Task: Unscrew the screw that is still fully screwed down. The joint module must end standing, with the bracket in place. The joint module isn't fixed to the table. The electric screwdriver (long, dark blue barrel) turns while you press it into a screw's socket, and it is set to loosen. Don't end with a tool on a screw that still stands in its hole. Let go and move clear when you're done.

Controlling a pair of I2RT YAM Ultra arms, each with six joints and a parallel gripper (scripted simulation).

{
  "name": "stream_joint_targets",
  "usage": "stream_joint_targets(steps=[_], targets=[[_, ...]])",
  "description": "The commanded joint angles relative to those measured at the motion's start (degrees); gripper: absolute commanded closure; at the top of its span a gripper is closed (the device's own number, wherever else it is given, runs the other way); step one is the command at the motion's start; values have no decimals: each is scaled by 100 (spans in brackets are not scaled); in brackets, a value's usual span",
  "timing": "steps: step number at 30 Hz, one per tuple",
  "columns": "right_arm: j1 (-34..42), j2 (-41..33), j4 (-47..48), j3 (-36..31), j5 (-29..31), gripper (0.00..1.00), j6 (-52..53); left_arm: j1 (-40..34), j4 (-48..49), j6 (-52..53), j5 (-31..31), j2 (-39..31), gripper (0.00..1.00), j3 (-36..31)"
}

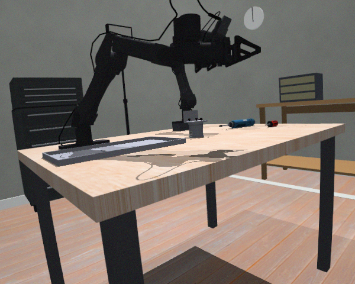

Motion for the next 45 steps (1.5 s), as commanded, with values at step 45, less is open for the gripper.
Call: stream_joint_targets(steps=[45], targets=[[-3, -43, -51, 54, -28, 14, 9, -452, -635, 2487, 1045, -587, 35, 349]])
